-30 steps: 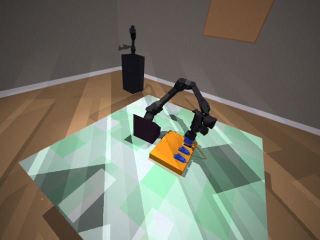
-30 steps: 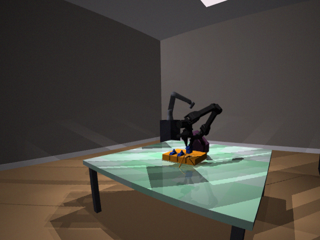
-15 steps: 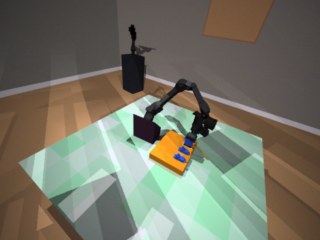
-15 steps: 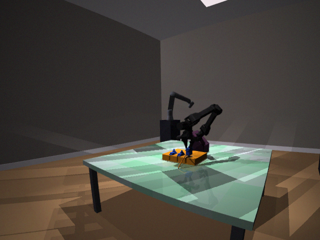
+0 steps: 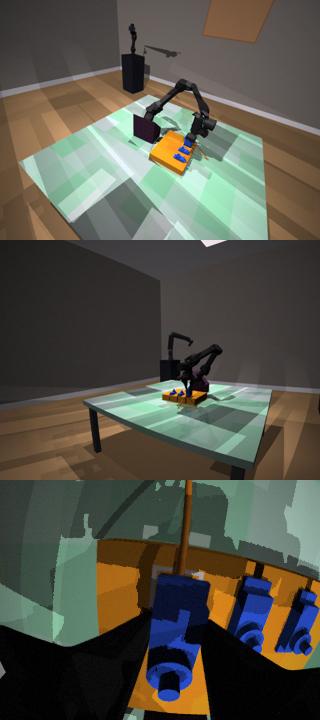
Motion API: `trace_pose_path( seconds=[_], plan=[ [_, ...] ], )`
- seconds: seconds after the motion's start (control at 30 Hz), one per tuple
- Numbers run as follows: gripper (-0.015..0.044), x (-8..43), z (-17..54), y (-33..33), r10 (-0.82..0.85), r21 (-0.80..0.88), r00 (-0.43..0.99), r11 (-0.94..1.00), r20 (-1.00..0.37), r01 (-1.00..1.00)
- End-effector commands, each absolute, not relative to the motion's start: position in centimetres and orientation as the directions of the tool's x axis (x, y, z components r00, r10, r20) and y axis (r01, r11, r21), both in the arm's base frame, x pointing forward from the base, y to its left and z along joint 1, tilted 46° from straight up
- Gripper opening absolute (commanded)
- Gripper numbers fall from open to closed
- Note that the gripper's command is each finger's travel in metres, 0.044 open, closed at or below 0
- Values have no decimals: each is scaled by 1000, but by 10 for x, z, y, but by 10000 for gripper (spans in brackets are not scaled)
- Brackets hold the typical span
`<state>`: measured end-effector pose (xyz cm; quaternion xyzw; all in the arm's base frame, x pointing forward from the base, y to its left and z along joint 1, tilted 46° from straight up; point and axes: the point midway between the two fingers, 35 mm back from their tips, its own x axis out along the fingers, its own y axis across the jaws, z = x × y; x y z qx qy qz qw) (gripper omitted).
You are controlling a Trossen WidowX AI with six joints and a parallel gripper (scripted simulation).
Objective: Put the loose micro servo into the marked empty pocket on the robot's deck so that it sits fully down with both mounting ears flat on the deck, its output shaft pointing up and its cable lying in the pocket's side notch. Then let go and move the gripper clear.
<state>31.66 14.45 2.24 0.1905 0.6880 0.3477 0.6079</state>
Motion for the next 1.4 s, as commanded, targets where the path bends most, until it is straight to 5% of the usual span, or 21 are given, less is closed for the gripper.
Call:
trace_pose_path(
  seconds=[0.0, 1.37],
  plan=[
    [0, 315, 20, 147, 688, 713, -189, 684, -701, -155],
    [0, 308, -5, 173, 689, 714, -189, 683, -700, -154]
  ],
)
